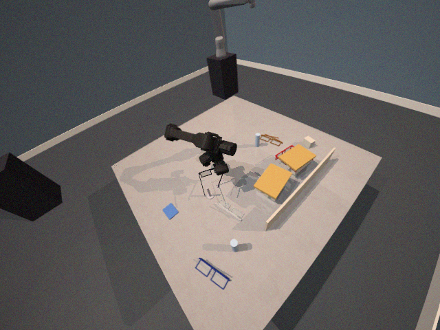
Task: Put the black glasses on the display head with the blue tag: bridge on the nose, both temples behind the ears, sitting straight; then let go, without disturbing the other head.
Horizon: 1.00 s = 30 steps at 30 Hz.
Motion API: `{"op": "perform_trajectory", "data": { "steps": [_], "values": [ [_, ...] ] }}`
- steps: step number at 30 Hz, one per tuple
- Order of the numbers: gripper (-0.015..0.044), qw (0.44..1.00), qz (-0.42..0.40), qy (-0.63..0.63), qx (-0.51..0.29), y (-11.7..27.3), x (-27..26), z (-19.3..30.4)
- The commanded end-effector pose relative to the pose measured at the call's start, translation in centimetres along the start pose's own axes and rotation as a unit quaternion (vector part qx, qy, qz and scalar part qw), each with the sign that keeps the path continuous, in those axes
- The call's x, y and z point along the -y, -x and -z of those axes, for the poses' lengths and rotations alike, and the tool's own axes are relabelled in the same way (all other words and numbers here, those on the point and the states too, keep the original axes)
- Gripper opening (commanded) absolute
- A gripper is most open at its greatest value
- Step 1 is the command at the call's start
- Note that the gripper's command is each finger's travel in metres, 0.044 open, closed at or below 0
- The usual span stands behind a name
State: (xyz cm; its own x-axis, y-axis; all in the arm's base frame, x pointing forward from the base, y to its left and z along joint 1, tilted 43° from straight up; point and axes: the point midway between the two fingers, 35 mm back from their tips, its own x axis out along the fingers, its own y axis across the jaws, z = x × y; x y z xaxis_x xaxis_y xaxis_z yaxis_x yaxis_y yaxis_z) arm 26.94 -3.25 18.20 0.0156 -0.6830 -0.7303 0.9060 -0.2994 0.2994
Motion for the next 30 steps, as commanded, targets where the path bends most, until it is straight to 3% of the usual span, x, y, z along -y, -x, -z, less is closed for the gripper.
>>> {"op": "perform_trajectory", "data": {
  "steps": [1,30],
  "values": [
    [0.0,1.0,0.003,0.003,0.0,0.4,0.0,-0.1],
    [0.0,0.938,0.0,0.345,-0.001,0.3,-3.3,-5.7]
  ]
}}
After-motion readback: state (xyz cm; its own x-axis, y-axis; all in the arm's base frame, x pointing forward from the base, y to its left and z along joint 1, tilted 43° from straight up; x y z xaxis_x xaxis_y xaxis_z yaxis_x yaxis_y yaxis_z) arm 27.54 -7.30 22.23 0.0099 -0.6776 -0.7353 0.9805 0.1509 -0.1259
